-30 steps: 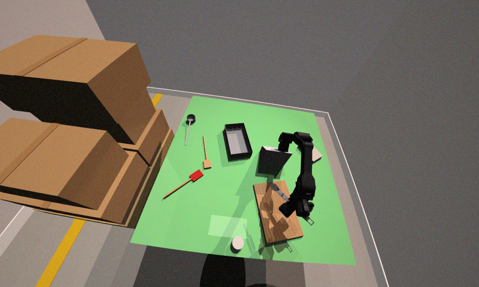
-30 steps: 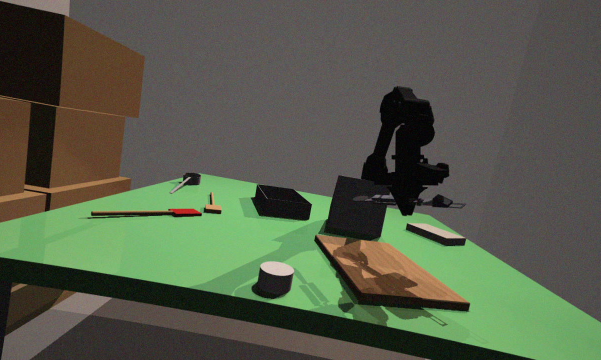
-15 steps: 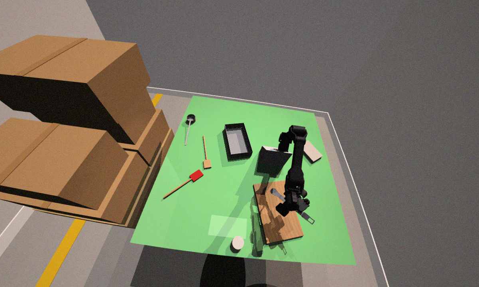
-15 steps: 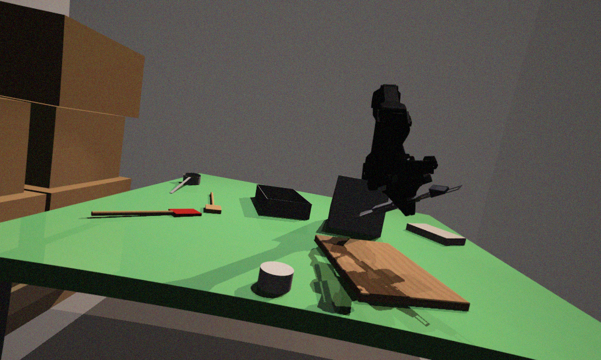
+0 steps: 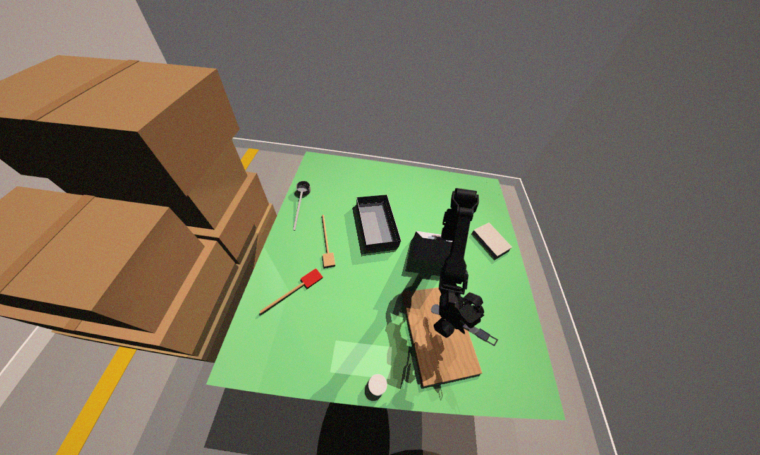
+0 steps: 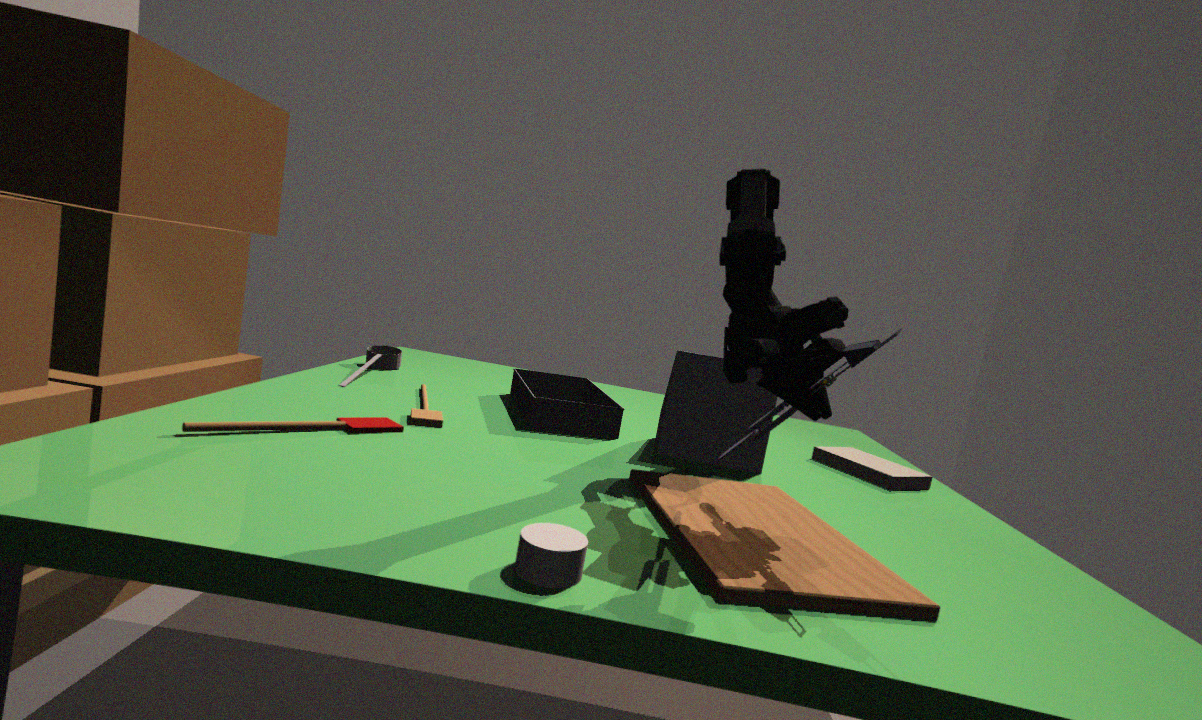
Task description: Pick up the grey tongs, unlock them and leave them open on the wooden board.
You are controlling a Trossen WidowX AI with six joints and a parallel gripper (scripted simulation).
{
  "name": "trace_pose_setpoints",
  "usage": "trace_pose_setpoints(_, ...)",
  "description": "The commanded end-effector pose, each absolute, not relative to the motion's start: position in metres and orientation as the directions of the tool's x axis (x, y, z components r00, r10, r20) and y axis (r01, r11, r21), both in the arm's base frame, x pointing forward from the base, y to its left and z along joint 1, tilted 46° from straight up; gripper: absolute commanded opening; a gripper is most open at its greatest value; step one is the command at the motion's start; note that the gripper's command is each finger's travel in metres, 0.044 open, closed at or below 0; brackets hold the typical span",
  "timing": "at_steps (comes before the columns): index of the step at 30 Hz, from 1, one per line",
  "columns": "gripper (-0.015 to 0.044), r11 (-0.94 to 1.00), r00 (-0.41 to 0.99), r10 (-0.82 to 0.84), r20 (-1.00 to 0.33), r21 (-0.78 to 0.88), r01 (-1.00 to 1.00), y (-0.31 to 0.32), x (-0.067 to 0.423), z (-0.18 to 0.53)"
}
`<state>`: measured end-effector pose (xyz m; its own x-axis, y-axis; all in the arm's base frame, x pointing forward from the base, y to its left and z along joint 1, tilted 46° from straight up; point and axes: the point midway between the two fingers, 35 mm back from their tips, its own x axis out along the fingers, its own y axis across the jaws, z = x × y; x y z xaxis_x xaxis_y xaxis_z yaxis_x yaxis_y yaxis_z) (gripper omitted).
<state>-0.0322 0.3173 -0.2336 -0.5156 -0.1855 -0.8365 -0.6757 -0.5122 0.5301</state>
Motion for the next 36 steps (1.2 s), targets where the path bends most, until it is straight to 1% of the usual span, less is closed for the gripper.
trace_pose_setpoints(1,-0.015,-0.527,-0.557,-0.111,-0.823,0.524,-0.669,0.32,-0.03,-0.226)
trace_pose_setpoints(18,-0.015,-0.573,-0.676,0.16,-0.72,0.49,-0.657,0.314,-0.021,-0.193)
trace_pose_setpoints(36,-0.015,-0.576,-0.679,0.17,-0.714,0.487,-0.657,0.314,-0.021,-0.192)
